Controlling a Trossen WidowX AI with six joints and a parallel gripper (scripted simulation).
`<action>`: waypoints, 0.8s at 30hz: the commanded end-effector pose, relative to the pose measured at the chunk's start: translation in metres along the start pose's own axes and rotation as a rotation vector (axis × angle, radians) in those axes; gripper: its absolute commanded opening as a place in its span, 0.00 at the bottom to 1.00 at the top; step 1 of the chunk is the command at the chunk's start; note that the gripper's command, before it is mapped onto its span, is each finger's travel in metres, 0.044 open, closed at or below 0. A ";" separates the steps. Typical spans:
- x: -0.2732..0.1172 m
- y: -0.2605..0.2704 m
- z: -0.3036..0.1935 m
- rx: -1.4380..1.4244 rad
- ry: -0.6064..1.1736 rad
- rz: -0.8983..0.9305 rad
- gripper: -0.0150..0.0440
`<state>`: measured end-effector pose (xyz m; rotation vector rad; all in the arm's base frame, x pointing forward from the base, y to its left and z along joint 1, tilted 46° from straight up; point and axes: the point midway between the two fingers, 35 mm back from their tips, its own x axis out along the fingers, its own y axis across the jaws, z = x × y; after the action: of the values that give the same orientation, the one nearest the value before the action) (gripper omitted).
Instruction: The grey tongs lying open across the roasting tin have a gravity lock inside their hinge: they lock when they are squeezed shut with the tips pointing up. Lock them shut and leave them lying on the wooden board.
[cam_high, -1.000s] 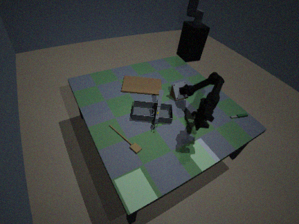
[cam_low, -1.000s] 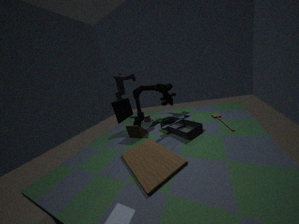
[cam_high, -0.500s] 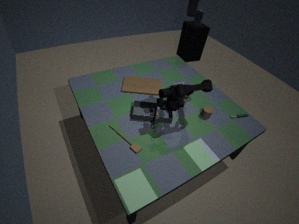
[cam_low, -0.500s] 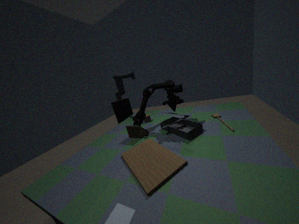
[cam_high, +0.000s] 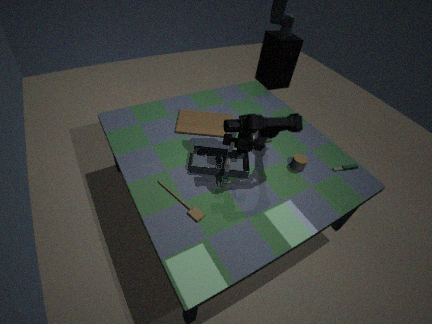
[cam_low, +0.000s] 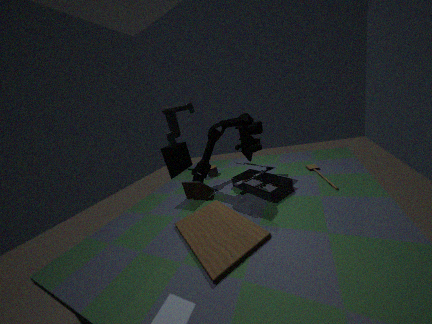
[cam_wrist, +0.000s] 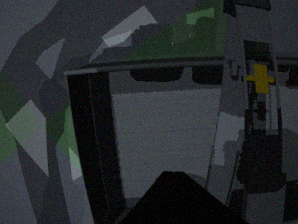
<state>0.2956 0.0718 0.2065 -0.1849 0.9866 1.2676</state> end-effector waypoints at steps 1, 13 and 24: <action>0.005 -0.001 0.000 0.011 -0.003 0.008 0.00; 0.024 -0.002 0.000 0.010 -0.003 0.007 0.00; 0.042 -0.002 0.001 0.010 -0.004 0.007 0.00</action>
<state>0.2979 0.0960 0.1795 -0.1762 0.9947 1.2659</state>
